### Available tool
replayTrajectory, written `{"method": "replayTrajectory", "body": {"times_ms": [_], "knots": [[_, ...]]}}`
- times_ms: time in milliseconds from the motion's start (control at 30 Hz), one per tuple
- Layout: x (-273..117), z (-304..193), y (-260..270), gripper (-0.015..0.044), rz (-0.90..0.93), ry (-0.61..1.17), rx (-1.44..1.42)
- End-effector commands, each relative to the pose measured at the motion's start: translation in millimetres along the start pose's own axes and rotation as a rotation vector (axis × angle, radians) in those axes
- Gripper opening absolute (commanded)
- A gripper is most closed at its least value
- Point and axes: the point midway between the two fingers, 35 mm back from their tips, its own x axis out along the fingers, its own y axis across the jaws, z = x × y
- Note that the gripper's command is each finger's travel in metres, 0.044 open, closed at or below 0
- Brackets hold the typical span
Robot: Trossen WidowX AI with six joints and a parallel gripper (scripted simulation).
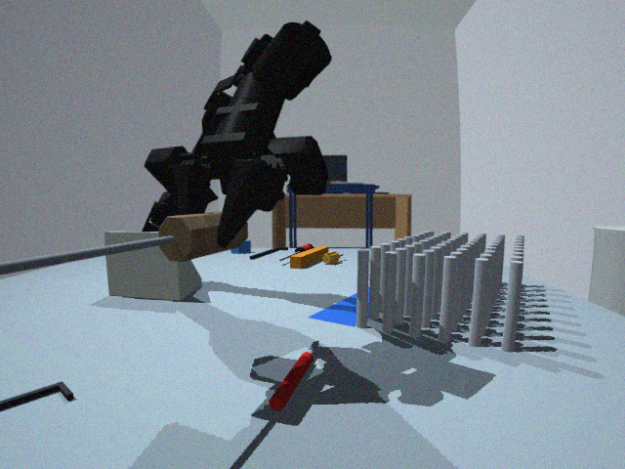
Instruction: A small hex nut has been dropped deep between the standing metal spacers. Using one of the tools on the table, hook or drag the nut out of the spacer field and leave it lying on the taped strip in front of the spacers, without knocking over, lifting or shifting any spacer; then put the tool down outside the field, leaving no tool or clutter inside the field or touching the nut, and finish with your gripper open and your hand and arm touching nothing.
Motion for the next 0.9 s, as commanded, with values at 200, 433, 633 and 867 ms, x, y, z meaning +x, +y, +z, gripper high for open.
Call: {"method": "replayTrajectory", "body": {"times_ms": [200,433,633,867], "knots": [[7.6,3.9,-2.0,0.0000,-0.004,0.004,0.007],[13.4,7.5,-2.9,0.0000,-0.004,0.004,0.007],[18.3,10.6,-3.4,0.0000,-0.004,0.004,0.007],[24.0,14.3,-4.0,0.0000,-0.005,0.004,0.007]]}}
